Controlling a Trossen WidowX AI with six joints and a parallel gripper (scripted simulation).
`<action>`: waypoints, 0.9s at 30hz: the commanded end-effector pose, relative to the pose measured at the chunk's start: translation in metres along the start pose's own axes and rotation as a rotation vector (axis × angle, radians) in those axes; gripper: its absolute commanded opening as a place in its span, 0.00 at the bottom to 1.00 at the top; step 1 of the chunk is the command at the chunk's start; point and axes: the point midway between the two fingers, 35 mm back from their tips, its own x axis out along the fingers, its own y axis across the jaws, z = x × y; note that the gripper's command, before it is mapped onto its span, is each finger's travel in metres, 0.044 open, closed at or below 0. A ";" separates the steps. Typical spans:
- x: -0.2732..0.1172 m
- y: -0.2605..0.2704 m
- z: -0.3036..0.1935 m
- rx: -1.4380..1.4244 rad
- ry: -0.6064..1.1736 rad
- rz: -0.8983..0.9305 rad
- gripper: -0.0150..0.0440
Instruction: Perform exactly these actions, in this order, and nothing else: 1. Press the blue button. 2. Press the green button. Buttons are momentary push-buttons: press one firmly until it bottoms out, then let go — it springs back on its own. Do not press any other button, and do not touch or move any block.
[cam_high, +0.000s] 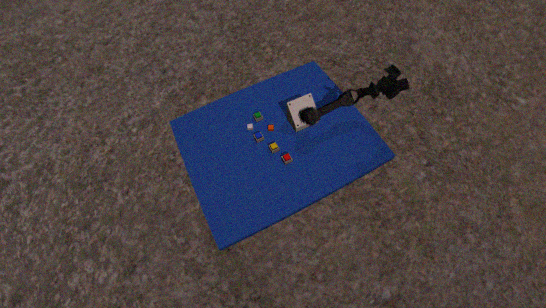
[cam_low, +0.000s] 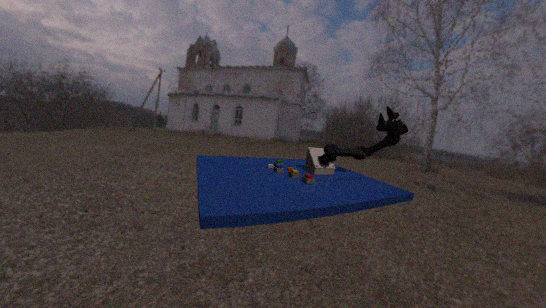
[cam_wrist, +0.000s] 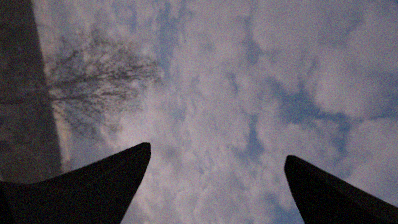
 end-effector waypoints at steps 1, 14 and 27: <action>0.002 0.001 0.002 -0.003 0.001 0.004 0.93; 0.152 0.121 0.102 -0.232 0.135 0.406 0.93; 0.289 0.341 0.066 -0.297 0.490 1.028 0.93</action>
